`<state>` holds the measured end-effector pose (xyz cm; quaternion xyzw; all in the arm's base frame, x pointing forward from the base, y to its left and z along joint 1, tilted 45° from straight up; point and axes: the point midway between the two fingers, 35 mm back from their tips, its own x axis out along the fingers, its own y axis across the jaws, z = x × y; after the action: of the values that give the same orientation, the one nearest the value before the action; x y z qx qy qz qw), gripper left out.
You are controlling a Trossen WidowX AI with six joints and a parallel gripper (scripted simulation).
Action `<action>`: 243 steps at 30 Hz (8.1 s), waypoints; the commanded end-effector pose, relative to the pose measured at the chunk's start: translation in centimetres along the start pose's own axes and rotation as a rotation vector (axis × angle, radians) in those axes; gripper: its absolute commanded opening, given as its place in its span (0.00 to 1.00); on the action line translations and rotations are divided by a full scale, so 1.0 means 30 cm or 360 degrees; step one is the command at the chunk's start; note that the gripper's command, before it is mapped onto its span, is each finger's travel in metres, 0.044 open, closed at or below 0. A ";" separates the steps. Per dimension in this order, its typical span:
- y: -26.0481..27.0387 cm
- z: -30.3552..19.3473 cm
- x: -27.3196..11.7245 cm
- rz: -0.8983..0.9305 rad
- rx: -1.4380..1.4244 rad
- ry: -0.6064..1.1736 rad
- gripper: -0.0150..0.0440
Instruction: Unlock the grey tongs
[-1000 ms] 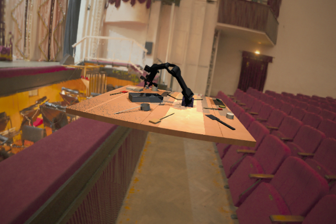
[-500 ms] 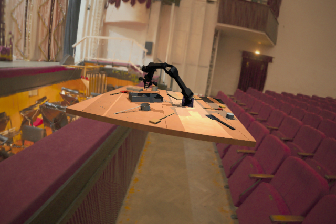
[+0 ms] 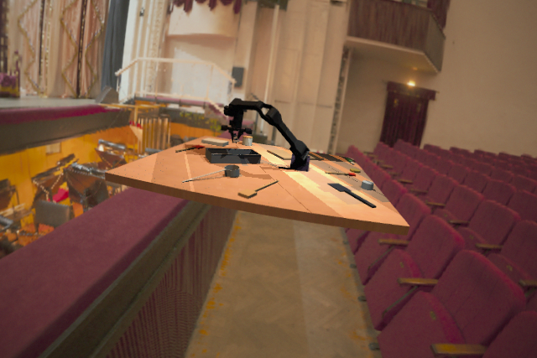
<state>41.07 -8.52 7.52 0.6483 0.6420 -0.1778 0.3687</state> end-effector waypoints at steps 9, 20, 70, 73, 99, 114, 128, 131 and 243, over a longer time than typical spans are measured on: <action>-0.002 -0.010 -0.010 -0.0058 -0.0023 0.0002 0.00; -0.117 0.230 -0.062 -0.0051 0.0139 -0.0041 0.00; -1.218 0.874 -0.221 -0.0055 0.0930 -0.0095 0.00; -1.302 0.875 -0.222 -0.0060 0.0981 -0.0092 0.00; -1.595 0.875 -0.218 -0.0158 0.1134 -0.0221 0.00; -1.594 0.910 -0.269 -0.0340 0.1071 -0.0590 0.00; -1.580 0.917 -0.329 -0.0492 0.1020 -0.0943 0.00; -1.575 0.915 -0.343 -0.0522 0.1011 -0.1019 0.00; -1.571 0.911 -0.356 -0.0546 0.1001 -0.1091 0.00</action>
<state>1.20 -39.47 -14.85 0.5064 0.4956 -0.6315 0.3150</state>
